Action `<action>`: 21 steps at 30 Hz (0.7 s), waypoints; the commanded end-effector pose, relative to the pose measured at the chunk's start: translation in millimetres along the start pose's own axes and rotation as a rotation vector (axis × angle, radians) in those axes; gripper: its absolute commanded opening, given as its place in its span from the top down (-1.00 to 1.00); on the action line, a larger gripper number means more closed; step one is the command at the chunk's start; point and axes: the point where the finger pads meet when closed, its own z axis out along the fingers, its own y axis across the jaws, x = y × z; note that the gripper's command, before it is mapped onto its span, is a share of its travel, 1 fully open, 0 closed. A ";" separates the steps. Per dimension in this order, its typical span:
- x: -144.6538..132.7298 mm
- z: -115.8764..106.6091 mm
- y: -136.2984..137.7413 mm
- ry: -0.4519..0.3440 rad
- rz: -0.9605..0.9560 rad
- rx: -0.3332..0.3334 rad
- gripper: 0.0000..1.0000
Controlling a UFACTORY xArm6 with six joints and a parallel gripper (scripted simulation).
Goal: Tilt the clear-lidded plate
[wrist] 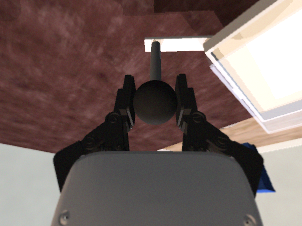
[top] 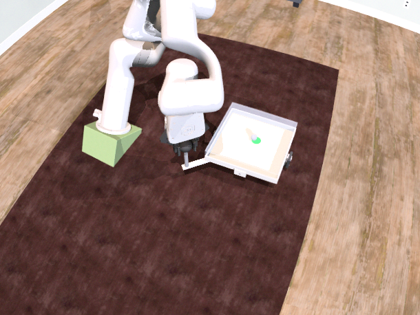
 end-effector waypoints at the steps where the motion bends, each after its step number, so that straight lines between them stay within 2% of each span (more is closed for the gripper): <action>1: -0.6 -2.1 0.7 -0.001 -0.001 0.000 1.00; 21: -2.4 -2.4 0.8 -0.001 -0.001 0.000 1.00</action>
